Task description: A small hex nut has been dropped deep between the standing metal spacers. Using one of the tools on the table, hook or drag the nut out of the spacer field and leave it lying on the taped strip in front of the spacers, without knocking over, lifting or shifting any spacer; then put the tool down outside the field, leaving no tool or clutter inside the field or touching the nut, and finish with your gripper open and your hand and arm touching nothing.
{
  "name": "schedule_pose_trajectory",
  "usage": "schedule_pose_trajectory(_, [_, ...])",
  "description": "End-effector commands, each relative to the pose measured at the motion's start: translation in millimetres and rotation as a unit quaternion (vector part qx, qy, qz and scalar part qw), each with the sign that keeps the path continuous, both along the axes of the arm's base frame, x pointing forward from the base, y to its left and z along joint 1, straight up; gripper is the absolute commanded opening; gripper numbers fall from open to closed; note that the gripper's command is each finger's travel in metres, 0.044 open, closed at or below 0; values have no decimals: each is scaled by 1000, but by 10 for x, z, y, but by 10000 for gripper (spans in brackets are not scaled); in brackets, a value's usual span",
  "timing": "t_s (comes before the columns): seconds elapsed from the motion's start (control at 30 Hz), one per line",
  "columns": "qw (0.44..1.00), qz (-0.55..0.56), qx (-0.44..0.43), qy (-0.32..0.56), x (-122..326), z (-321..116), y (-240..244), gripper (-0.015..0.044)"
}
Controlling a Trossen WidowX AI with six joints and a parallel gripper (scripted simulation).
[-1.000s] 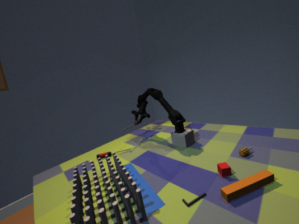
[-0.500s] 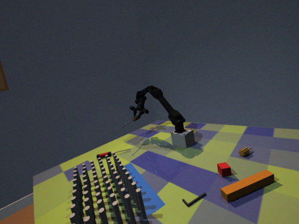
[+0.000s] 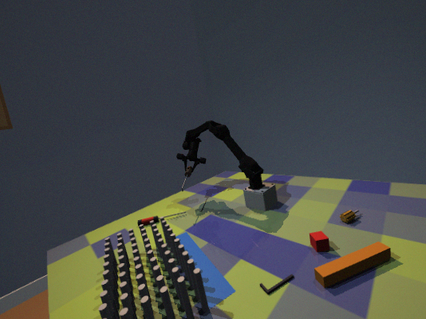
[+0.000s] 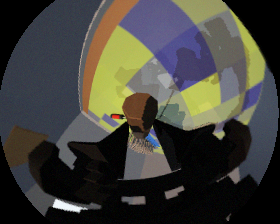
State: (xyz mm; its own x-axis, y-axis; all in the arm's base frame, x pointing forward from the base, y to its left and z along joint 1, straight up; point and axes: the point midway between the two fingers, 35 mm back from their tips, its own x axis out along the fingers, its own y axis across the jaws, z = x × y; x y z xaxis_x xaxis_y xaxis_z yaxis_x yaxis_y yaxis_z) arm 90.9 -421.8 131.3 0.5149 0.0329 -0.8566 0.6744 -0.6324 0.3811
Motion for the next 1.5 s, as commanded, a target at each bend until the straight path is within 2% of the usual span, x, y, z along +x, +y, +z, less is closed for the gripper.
schedule_pose_trajectory(0.0, [998,54,-26,12,164,25,72,0])
schedule_pose_trajectory(0.63, [934,330,-126,54,993,46,628,0])
schedule_pose_trajectory(1.2, [836,514,-182,60,1541,62,1209,0])
schedule_pose_trajectory(1.47, [755,615,-218,68,1740,49,1491,0])
